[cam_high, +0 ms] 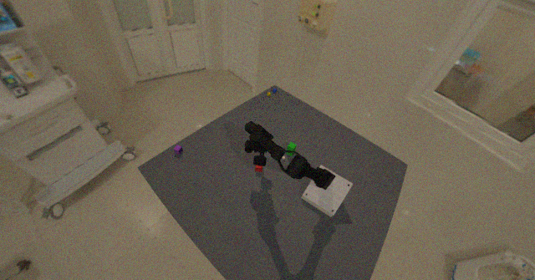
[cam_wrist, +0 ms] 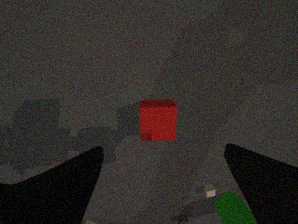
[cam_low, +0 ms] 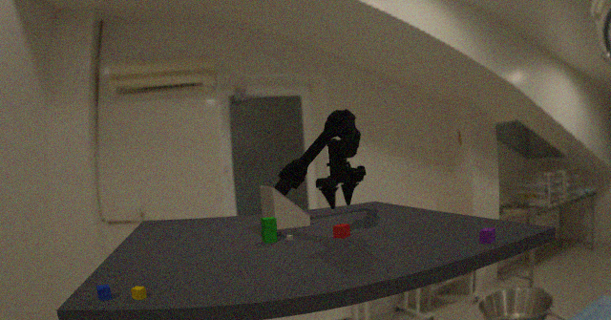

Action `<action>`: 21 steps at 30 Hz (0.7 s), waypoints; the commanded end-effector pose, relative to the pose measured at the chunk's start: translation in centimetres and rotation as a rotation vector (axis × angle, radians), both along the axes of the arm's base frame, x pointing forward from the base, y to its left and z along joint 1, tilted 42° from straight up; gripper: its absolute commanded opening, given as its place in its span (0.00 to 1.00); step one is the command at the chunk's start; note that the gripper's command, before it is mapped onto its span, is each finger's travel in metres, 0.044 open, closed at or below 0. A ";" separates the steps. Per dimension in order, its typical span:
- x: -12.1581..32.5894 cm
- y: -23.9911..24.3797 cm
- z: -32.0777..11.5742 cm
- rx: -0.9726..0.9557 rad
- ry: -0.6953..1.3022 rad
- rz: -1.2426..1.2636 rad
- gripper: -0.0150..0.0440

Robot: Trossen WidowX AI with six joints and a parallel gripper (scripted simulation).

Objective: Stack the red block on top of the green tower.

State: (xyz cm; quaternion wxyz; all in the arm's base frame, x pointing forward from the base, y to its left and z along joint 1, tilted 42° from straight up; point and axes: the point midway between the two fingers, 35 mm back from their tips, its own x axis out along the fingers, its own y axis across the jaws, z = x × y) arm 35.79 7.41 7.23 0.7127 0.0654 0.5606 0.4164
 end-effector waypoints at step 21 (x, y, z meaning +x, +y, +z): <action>-0.2 4.3 -4.9 0.000 0.013 0.005 1.00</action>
